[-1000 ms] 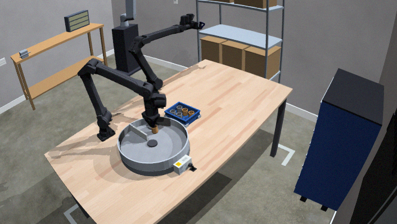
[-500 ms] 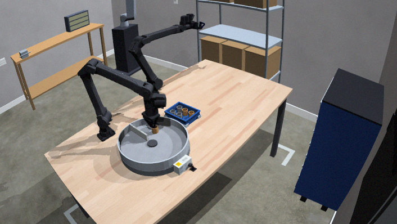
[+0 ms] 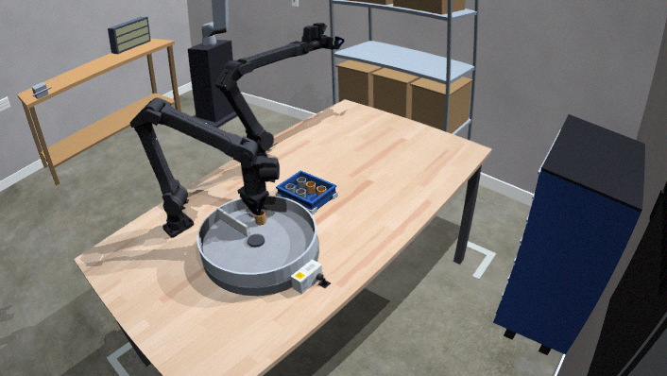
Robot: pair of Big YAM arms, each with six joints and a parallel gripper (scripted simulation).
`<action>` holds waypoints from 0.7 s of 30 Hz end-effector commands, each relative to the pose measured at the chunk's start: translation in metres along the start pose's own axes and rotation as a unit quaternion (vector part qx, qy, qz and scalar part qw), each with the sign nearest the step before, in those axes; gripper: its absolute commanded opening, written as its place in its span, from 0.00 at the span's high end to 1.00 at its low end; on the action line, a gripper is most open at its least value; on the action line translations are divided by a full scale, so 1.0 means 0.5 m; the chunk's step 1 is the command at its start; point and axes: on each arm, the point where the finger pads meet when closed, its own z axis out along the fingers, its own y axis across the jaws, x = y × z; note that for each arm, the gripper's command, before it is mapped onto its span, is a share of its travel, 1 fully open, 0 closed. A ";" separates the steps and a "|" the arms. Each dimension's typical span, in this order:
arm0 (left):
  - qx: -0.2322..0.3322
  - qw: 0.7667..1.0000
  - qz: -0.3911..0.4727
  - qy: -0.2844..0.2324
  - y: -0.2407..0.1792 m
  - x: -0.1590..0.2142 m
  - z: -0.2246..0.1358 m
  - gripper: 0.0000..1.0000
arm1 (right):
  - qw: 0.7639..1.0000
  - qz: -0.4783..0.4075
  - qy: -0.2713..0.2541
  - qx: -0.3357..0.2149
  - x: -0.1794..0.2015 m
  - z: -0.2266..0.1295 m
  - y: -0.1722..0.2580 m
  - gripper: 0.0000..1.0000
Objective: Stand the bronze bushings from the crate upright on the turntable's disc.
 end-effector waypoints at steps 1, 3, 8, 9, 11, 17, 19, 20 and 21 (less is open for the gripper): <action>-0.002 0.999 0.008 -0.033 0.009 -0.056 -0.021 0.00 | 1.000 -0.004 -0.009 0.008 -0.010 -0.008 -0.007 0.84; -0.002 0.999 0.008 -0.033 0.009 -0.056 -0.021 0.00 | 1.000 -0.004 -0.009 0.008 -0.010 -0.008 -0.007 0.84; -0.002 0.999 0.008 -0.033 0.009 -0.056 -0.021 0.00 | 1.000 -0.004 -0.009 0.008 -0.010 -0.009 -0.008 0.84; -0.002 0.999 0.008 -0.033 0.009 -0.056 -0.021 0.00 | 1.000 -0.004 -0.010 0.010 -0.012 -0.017 -0.010 0.84; -0.002 0.999 0.008 -0.033 0.009 -0.056 -0.021 0.00 | 0.999 -0.004 -0.022 0.027 -0.028 -0.059 -0.033 0.84; -0.002 0.999 0.008 -0.033 0.009 -0.056 -0.021 0.00 | 0.999 -0.004 -0.023 0.028 -0.028 -0.089 -0.033 0.84; -0.002 0.999 0.008 -0.033 0.009 -0.056 -0.021 0.00 | 0.999 -0.004 -0.023 0.028 -0.027 -0.109 -0.032 0.84; -0.002 0.999 0.008 -0.033 0.009 -0.056 -0.021 0.00 | 0.999 -0.004 -0.023 0.028 -0.026 -0.119 -0.031 0.84; -0.002 0.999 0.008 -0.033 0.009 -0.056 -0.021 0.00 | 0.999 -0.004 -0.023 0.028 -0.026 -0.128 -0.031 0.84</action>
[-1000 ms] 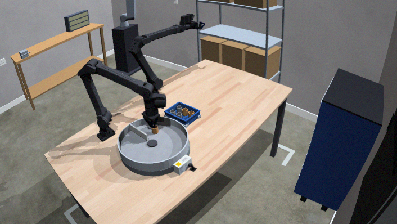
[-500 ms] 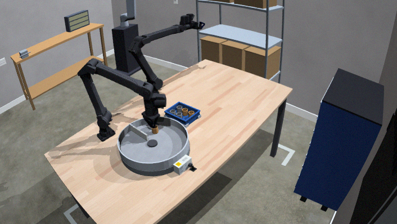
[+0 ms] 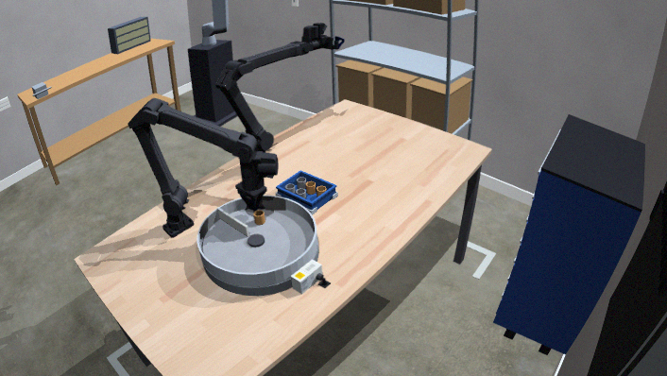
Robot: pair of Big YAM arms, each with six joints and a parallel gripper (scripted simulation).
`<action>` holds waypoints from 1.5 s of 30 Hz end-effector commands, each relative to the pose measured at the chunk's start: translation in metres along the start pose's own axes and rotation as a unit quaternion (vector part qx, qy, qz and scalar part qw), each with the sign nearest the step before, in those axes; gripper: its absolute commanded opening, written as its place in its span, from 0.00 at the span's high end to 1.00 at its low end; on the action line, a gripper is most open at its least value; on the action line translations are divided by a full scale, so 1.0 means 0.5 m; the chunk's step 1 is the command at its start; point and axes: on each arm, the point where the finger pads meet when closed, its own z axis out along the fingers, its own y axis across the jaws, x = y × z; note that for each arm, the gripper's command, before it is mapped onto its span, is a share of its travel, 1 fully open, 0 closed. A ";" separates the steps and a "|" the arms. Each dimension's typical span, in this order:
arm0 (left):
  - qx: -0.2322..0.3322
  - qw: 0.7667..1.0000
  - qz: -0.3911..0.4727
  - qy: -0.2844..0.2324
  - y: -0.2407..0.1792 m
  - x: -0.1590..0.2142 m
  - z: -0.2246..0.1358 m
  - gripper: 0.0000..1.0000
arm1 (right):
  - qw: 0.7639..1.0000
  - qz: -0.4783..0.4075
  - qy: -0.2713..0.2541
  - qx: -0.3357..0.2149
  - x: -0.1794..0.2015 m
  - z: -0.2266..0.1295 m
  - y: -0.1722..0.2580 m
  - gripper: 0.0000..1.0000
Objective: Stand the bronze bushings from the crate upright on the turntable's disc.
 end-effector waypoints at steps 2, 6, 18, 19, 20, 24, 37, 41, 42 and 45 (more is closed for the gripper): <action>-0.002 0.999 0.008 -0.033 0.009 -0.056 -0.021 0.00 | 0.999 -0.004 -0.030 0.038 -0.033 -0.108 -0.040 0.84; -0.002 0.999 0.008 -0.033 0.009 -0.056 -0.021 0.00 | 0.999 -0.004 -0.022 0.027 -0.033 -0.101 -0.040 0.84; -0.002 0.999 0.008 -0.033 0.009 -0.056 -0.021 0.00 | 1.000 -0.004 -0.015 0.017 -0.020 -0.078 -0.019 0.85; -0.002 0.999 0.008 -0.033 0.009 -0.056 -0.021 0.00 | 1.000 -0.001 -0.018 0.021 -0.037 -0.086 -0.030 0.85; -0.002 0.999 0.008 -0.033 0.009 -0.056 -0.021 0.00 | 0.999 -0.001 -0.024 0.028 -0.052 -0.099 -0.040 0.85; -0.002 0.999 0.008 -0.033 0.009 -0.056 -0.021 0.00 | 0.999 -0.001 -0.029 0.031 -0.144 -0.100 -0.040 0.85; -0.002 0.999 0.008 -0.033 0.009 -0.056 -0.021 0.00 | 0.999 -0.001 -0.024 0.022 -0.457 -0.108 -0.035 0.85; -0.002 0.999 0.008 -0.033 0.009 -0.056 -0.021 0.00 | 0.999 -0.001 -0.024 0.021 -0.568 -0.112 -0.036 0.85; -0.002 0.999 0.008 -0.033 0.009 -0.056 -0.021 0.00 | 0.999 -0.001 -0.024 0.021 -0.568 -0.112 -0.036 0.85; -0.002 0.999 0.008 -0.033 0.009 -0.056 -0.021 0.00 | 0.999 0.002 -0.025 0.021 -0.607 -0.113 -0.042 0.85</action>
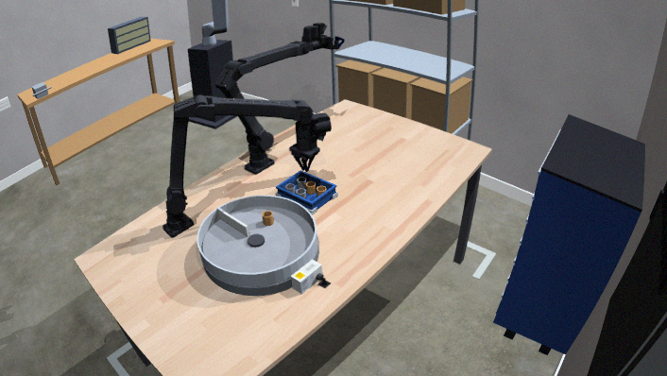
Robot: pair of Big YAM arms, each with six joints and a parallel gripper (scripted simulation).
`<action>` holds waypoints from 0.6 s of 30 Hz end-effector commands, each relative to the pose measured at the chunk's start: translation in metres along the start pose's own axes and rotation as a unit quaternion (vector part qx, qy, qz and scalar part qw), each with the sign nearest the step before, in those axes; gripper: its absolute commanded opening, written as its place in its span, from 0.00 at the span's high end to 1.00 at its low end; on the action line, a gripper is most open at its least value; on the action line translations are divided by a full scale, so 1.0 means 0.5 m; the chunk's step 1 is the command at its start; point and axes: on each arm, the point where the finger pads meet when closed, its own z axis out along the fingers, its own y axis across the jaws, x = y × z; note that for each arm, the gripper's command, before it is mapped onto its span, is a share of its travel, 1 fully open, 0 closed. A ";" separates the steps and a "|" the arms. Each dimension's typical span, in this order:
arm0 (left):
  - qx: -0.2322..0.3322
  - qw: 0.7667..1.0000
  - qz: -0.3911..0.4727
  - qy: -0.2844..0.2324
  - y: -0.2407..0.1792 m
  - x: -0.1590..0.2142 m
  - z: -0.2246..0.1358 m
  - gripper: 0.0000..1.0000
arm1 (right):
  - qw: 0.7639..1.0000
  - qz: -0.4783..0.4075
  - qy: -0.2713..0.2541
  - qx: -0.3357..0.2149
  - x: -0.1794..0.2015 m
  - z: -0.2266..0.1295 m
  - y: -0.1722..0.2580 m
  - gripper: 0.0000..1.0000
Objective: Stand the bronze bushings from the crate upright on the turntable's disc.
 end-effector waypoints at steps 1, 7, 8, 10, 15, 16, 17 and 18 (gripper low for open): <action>-0.002 0.999 0.008 -0.033 0.009 -0.056 -0.021 0.00 | 0.999 0.026 -0.018 0.016 -0.071 -0.055 -0.038 0.85; -0.002 0.999 0.008 -0.033 0.009 -0.056 -0.021 0.00 | 0.998 0.032 -0.038 0.027 -0.079 -0.107 -0.049 0.85; -0.002 0.999 0.008 -0.033 0.009 -0.056 -0.021 0.00 | 0.998 0.031 -0.038 0.027 -0.081 -0.107 -0.046 0.85; -0.002 0.999 0.008 -0.033 0.009 -0.056 -0.021 0.00 | 0.998 0.030 -0.038 0.027 -0.082 -0.107 -0.044 0.85; -0.002 0.999 0.008 -0.033 0.009 -0.056 -0.021 0.00 | 0.999 0.029 -0.033 0.024 -0.085 -0.091 -0.045 0.85; -0.002 0.999 0.008 -0.033 0.009 -0.056 -0.021 0.00 | 0.999 0.026 -0.033 0.024 -0.085 -0.091 -0.045 0.85; -0.002 0.999 0.008 -0.033 0.009 -0.056 -0.021 0.00 | 0.999 0.026 -0.033 0.024 -0.085 -0.091 -0.045 0.85; -0.002 0.999 0.008 -0.033 0.009 -0.056 -0.021 0.00 | 0.999 0.026 -0.033 0.024 -0.085 -0.091 -0.045 0.85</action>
